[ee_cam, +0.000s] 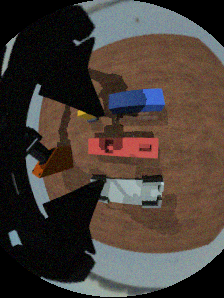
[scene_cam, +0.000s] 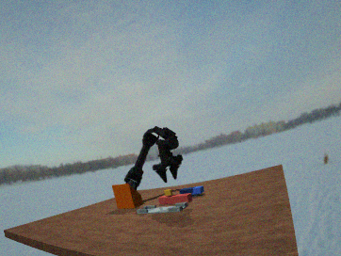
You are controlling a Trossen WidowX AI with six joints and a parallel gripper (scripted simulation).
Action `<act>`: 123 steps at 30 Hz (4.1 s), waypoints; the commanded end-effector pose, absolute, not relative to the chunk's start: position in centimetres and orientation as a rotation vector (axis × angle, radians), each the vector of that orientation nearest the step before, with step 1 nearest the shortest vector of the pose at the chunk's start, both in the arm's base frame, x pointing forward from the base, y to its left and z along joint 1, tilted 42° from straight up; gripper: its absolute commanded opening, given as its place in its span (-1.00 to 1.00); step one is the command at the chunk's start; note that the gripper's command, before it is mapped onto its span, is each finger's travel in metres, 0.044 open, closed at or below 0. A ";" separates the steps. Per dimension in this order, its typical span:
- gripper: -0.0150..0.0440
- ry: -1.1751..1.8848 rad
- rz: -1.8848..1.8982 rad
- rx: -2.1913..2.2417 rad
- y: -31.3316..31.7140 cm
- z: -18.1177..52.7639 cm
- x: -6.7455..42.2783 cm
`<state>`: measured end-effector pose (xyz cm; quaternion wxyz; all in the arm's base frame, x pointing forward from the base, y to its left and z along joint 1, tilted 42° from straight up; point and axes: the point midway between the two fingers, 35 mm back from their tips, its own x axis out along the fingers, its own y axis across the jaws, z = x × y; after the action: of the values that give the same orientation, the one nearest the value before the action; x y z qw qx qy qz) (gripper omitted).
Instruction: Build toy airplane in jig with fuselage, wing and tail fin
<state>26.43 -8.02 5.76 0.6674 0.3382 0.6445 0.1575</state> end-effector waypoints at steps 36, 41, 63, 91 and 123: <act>1.00 1.456 0.359 0.780 -1.4 -1.6 27.7; 1.00 1.456 0.360 0.781 -0.9 -2.2 27.8; 0.00 1.455 0.361 0.782 -0.3 -2.8 27.8; -0.49 1.457 0.350 0.774 -5.5 2.3 27.7; -0.49 1.453 0.367 0.761 -10.5 4.2 26.5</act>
<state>26.41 -9.65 4.99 0.6622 0.3424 0.6462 0.1634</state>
